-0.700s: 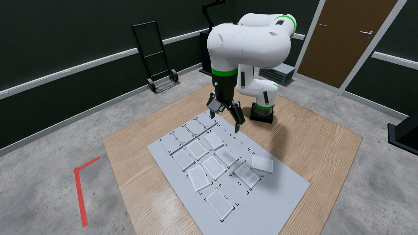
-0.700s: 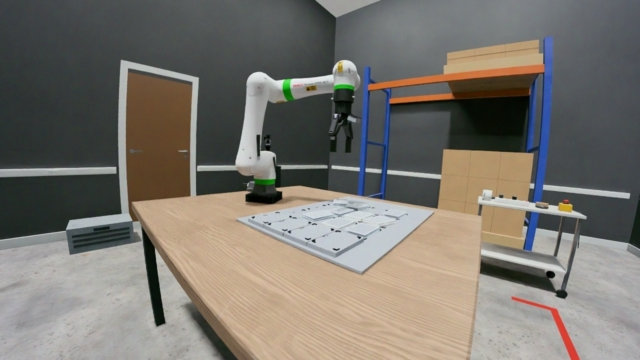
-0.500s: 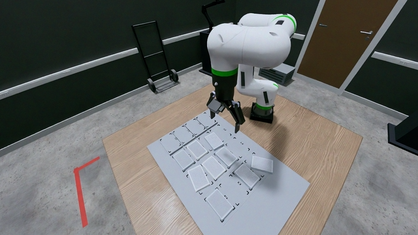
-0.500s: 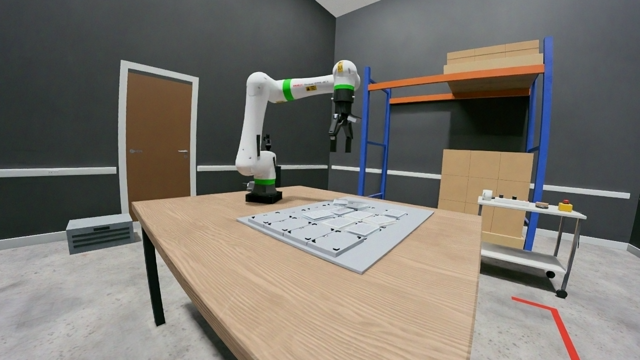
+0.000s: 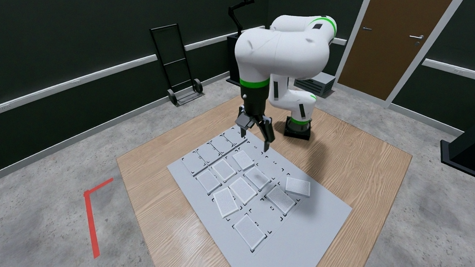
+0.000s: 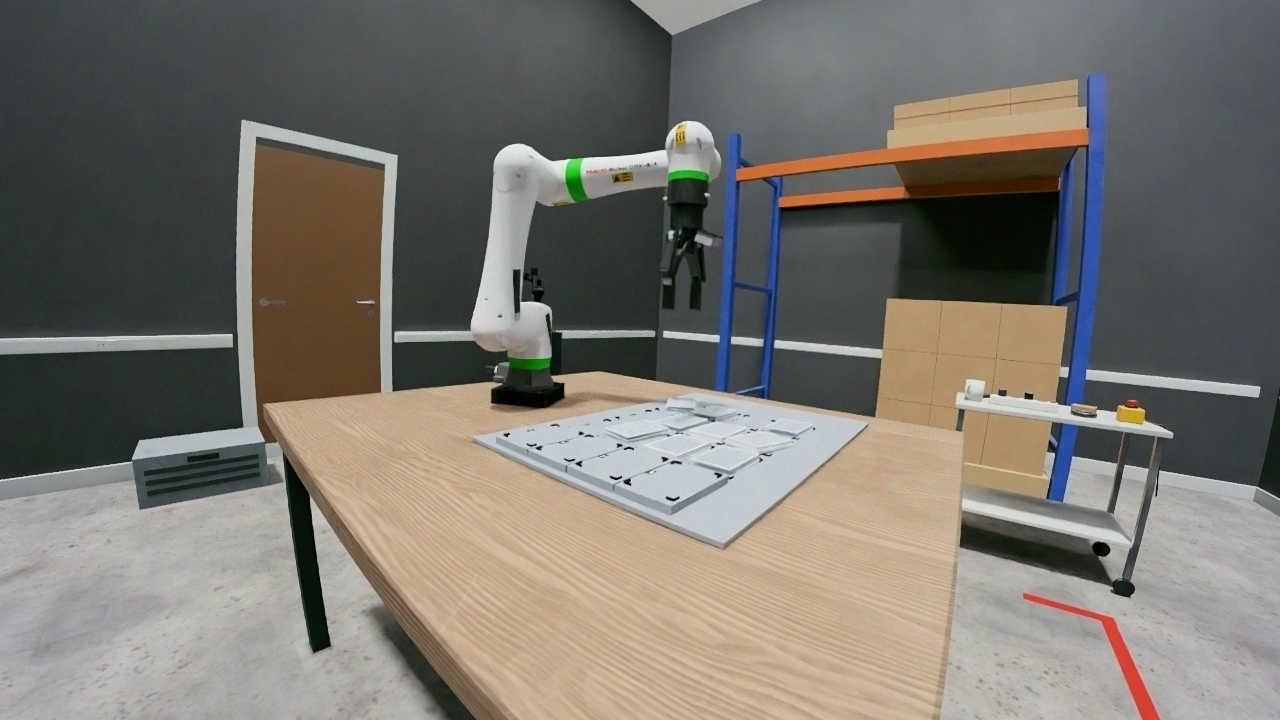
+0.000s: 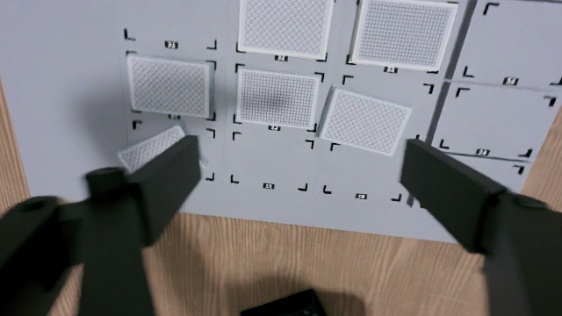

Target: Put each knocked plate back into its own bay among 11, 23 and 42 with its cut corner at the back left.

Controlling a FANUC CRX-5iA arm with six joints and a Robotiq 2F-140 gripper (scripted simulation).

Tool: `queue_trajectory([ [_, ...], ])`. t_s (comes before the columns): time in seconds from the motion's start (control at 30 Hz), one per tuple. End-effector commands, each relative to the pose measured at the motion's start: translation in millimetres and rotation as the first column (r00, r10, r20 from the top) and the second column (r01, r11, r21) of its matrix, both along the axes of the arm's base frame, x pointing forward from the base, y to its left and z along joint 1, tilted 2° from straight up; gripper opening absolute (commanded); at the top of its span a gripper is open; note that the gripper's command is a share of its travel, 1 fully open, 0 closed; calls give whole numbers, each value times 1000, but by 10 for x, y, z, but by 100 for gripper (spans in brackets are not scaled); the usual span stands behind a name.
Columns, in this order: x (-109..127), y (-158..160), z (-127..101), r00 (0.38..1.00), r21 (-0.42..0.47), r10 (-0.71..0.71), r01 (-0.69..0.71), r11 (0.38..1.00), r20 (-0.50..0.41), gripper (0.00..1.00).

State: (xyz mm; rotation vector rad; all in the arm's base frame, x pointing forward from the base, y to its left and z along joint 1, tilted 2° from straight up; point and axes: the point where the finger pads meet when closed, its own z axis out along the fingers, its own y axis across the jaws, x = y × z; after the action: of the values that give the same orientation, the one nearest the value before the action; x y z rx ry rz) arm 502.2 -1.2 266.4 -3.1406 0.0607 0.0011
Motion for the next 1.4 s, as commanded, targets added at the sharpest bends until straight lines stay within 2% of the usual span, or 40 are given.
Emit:
queue_trajectory([
  [0.0,62,-44,-124,992,-3,-128,128,992,4,70],
  [0.17,136,-103,-311,957,-4,-290,290,957,6,70],
  [0.33,201,-164,-496,896,-5,-445,445,896,9,70],
  [0.4,201,-164,-496,896,-5,-445,445,896,9,70],
  [0.53,257,-227,-677,828,-5,-560,560,828,12,70],
  [0.9,342,-352,-1021,573,-2,-820,820,573,19,70],
  [0.97,342,-352,-1021,573,-2,-820,820,573,19,70],
  [1.13,384,-439,-1251,429,1,-903,903,429,22,70],
  [1.37,411,-518,-1451,208,6,-978,978,208,25,70],
])
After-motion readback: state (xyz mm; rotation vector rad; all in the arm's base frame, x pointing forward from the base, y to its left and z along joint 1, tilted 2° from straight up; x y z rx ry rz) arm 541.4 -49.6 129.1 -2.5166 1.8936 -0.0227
